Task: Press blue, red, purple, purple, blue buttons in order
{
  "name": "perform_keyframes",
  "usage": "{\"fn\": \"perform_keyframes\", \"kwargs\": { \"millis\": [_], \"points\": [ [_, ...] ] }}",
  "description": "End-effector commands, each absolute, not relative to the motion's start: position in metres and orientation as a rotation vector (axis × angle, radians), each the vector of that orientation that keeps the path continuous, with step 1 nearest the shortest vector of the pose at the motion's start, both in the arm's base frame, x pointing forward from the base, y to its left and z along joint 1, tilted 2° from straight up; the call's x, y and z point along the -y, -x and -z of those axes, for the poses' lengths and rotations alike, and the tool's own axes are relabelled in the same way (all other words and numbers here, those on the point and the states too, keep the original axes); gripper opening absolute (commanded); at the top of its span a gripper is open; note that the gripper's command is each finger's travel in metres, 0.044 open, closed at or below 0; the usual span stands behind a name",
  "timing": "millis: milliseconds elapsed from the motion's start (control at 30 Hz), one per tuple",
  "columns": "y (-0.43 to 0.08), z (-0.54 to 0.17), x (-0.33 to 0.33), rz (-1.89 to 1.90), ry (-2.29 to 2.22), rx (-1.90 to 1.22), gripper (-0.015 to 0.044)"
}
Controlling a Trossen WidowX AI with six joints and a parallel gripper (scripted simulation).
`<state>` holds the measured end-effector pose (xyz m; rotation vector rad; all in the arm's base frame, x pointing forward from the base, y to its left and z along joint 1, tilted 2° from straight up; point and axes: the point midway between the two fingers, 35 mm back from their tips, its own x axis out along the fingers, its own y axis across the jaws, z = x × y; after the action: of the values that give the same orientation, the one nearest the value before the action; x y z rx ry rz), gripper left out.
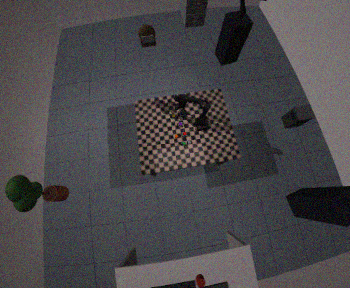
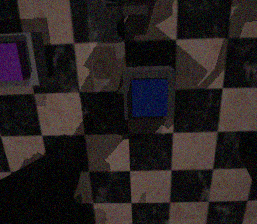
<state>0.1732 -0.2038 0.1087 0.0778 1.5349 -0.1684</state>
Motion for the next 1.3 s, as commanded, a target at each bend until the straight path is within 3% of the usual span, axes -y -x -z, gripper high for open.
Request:
{"fn": "perform_keyframes", "kwargs": {
  "millis": [0, 133, 433, 1267],
  "points": [
    [-0.171, -0.098, 0.205, 0.179, -0.093, -1.545, 0.0348],
    [-0.171, -0.049, 0.207, 0.179, -0.093, -1.545, 0.0242],
    [-0.171, -0.046, 0.207, 0.179, -0.093, -1.545, 0.002],
    [-0.171, -0.021, 0.209, 0.179, -0.093, -1.546, 0.002]
  ]
}}
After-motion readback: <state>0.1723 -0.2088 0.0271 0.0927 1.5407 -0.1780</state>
